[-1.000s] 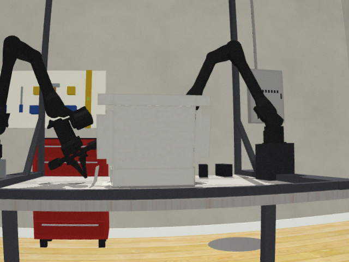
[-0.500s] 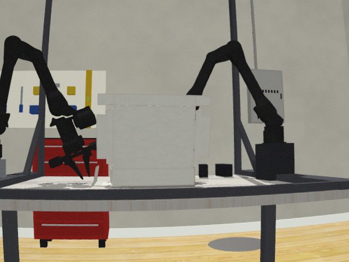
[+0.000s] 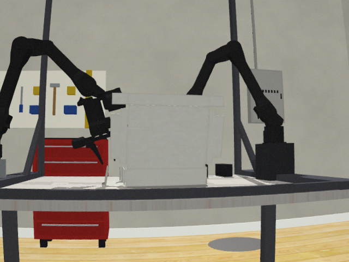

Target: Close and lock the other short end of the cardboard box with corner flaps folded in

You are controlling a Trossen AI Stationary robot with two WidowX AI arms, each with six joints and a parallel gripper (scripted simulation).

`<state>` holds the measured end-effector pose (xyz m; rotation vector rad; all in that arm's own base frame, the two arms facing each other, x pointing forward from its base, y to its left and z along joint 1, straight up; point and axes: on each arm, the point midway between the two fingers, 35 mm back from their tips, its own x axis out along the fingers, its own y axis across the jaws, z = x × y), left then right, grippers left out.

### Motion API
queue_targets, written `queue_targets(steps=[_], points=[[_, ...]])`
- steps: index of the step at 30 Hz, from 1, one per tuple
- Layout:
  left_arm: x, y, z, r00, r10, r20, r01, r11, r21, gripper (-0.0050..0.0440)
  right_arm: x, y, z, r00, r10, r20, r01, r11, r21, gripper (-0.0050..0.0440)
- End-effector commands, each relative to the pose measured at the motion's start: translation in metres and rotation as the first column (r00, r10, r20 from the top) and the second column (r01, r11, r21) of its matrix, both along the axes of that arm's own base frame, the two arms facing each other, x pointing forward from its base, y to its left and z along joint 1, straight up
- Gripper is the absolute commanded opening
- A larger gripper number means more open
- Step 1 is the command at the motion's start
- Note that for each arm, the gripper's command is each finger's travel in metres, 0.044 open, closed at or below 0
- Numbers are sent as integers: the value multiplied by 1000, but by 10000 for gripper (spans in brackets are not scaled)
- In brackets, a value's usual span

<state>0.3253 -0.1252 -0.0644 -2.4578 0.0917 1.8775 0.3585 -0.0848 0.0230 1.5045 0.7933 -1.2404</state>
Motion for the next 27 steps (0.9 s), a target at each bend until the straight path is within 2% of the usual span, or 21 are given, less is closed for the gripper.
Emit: queue_targets(steps=[1,4,8,11,14,16,27], points=[[5,-3,7,1000,-4,22,4,1000,-11,57,22,-28,17,999,5,-39,-5,1000,19,181],[5,-3,7,1000,-4,22,4,1000,-11,57,23,-39,24,997,6,-74,-3,999,33,181],[4,-3,9,1000,-4,22,4,1000,-11,57,18,-40,24,994,7,-111,-2,999,46,181],[-4,-2,26,1000,-4,22,4,1000,-11,57,12,-41,26,989,9,-148,0,998,60,181],[-21,0,54,1000,-4,21,4,1000,-12,57,1,-43,28,977,13,-212,5,996,87,181],[-26,1,61,1000,-4,21,4,1000,-12,57,-2,-44,29,973,15,-231,7,996,94,181],[-26,1,61,1000,-4,21,4,1000,-12,57,-2,-44,29,973,15,-231,7,996,94,181]])
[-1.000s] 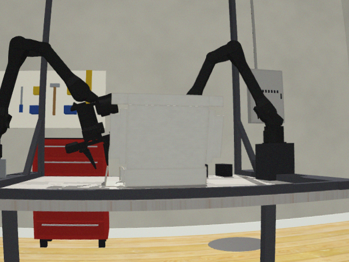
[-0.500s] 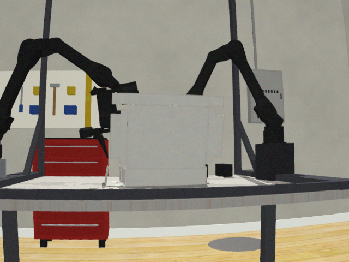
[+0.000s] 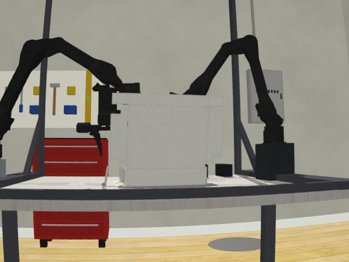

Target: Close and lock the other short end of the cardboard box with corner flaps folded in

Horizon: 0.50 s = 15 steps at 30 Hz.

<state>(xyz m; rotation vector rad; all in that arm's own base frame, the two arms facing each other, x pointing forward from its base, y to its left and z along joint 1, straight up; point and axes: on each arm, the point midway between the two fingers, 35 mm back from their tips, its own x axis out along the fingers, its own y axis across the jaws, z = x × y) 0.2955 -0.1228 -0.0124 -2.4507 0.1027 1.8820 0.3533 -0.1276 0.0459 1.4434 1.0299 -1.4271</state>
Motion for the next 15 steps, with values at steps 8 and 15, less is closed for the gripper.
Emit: queue_targets(steps=[8,15], points=[[26,23,-5,920,392,-12,-392,920,6,97,3,-1,6,1000,5,17,-5,1000,-2,181],[40,43,-15,731,683,-9,-682,731,14,97,3,-1,6,1000,5,17,-5,1000,-2,181]])
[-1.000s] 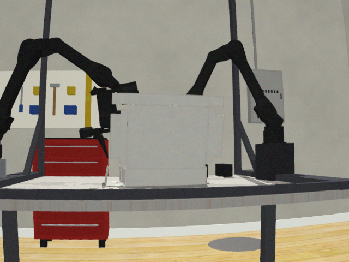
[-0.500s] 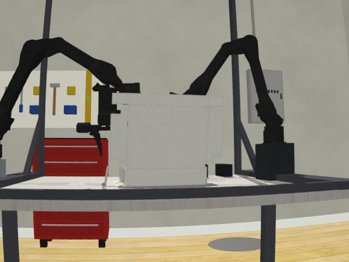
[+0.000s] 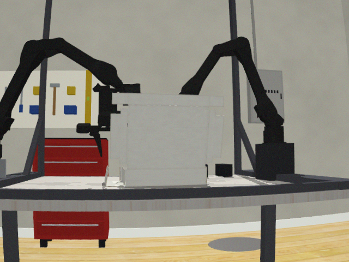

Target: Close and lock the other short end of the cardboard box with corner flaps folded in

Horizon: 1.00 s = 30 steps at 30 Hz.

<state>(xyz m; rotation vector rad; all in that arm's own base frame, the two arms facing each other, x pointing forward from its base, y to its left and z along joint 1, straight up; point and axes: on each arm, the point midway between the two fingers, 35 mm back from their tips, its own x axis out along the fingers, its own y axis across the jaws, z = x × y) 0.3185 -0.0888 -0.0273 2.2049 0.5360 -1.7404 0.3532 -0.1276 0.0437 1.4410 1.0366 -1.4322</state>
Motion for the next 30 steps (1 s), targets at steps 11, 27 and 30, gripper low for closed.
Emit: queue_targets(steps=[11,27,30], points=[[38,49,-19,696,714,74,-717,696,27,97,3,-1,9,1000,5,24,-5,1000,-5,181],[43,62,-26,518,848,115,-854,520,13,97,3,-1,9,1000,5,24,-5,1000,-5,181],[43,62,-29,518,848,115,-854,520,13,97,3,-1,9,1000,5,24,-5,1000,-5,181]])
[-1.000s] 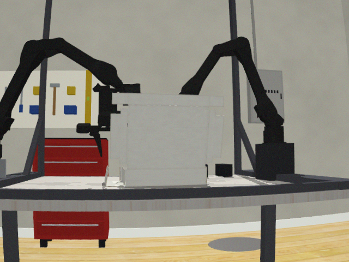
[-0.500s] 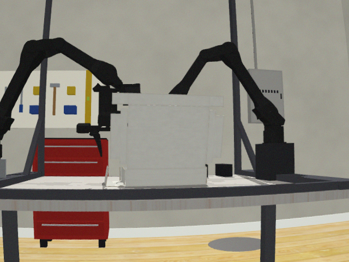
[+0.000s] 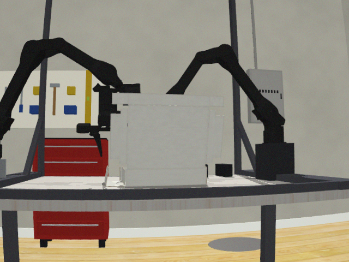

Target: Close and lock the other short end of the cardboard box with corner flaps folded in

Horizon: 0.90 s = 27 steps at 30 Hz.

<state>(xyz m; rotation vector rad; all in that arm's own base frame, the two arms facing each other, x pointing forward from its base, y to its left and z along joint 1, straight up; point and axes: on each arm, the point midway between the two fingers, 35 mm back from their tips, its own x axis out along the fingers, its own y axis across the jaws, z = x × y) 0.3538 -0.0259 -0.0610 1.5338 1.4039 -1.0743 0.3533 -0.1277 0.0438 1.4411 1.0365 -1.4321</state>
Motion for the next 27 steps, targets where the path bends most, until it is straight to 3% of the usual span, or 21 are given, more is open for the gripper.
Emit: queue_targets(steps=[1,27], points=[[8,-1,5,1000,6,28,-6,1000,-2,97,3,-1,9,1000,5,24,-5,1000,-5,181],[2,-1,-33,1000,9,13,-9,1000,-6,97,3,-1,9,1000,5,24,-5,1000,-5,181]])
